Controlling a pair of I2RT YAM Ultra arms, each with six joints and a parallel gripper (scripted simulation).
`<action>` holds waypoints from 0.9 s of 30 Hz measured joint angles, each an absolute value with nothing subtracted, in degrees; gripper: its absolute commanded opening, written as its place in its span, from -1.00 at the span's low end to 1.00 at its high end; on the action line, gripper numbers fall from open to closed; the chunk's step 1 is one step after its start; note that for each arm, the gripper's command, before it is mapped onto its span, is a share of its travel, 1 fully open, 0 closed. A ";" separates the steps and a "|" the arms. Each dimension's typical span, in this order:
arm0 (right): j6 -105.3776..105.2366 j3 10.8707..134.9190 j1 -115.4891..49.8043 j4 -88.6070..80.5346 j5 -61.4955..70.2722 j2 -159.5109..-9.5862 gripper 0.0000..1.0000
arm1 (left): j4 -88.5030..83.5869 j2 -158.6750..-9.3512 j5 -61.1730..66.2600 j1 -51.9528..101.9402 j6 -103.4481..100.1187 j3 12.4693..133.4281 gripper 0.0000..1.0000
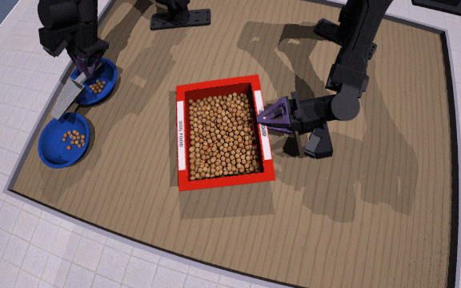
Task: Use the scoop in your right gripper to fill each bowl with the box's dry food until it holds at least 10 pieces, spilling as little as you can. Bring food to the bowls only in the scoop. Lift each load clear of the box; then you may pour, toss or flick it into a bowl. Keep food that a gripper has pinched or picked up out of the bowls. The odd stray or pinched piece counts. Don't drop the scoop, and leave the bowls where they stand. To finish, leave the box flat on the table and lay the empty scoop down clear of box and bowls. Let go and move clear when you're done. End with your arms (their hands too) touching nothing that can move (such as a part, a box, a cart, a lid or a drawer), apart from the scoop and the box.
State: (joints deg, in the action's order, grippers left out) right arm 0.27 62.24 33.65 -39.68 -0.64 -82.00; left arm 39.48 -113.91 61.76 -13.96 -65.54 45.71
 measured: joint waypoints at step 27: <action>0.27 62.24 33.65 -39.68 -0.64 -82.00 -1.00 | 45.80 -117.58 63.51 -15.31 -64.66 44.34 -0.49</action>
State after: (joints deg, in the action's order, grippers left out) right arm 0.27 62.24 33.65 -39.68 -0.64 -82.00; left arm 45.80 -117.58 63.51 -15.31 -64.66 44.34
